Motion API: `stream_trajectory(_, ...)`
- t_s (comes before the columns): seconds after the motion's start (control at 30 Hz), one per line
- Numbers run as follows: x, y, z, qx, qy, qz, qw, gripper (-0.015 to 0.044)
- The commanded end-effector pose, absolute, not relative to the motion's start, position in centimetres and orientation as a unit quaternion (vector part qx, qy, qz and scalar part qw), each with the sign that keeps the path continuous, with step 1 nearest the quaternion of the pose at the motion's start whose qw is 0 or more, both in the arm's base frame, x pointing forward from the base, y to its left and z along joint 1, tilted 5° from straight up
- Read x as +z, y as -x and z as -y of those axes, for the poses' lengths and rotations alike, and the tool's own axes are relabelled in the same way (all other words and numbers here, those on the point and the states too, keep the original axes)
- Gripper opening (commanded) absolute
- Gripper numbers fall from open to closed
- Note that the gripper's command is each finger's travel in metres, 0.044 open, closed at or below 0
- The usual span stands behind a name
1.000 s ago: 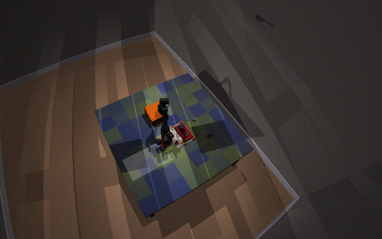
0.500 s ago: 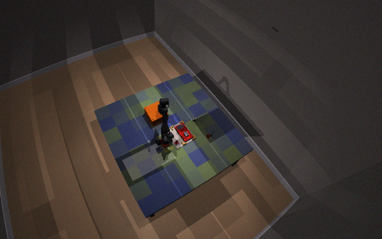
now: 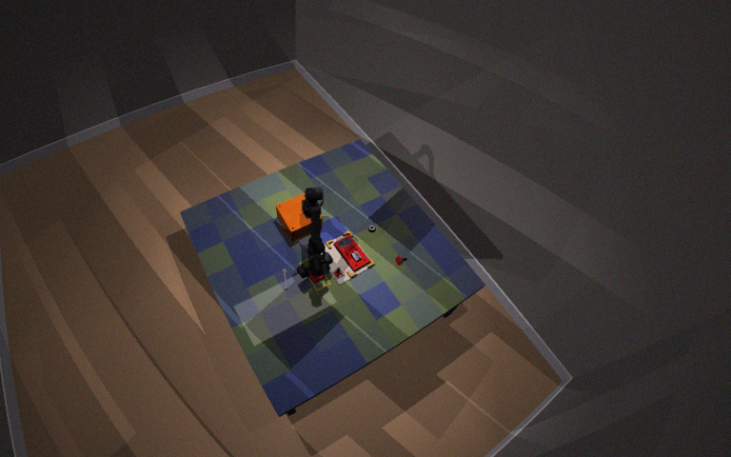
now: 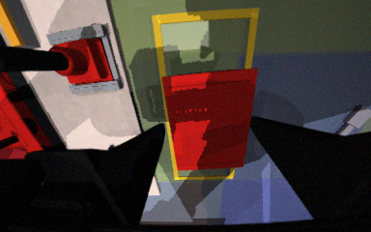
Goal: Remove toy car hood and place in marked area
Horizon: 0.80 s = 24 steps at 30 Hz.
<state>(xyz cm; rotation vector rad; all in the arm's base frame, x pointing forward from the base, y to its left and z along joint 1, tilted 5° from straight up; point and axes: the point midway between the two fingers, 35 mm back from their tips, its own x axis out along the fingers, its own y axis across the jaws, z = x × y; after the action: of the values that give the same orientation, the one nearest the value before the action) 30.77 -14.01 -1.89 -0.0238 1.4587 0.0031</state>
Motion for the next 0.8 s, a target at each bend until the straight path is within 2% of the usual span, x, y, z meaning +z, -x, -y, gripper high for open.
stream_trajectory(0.0, 0.0, -30.9, 14.2, 0.001, 0.011, -0.665, 0.747, 0.0440)
stream_trajectory(0.17, 5.0, -30.3, 14.1, 0.003, 0.010, -0.667, 0.745, 0.0440)
stream_trajectory(0.77, 5.2, -30.2, 14.1, 0.003, 0.010, -0.667, 0.745, 0.0440)
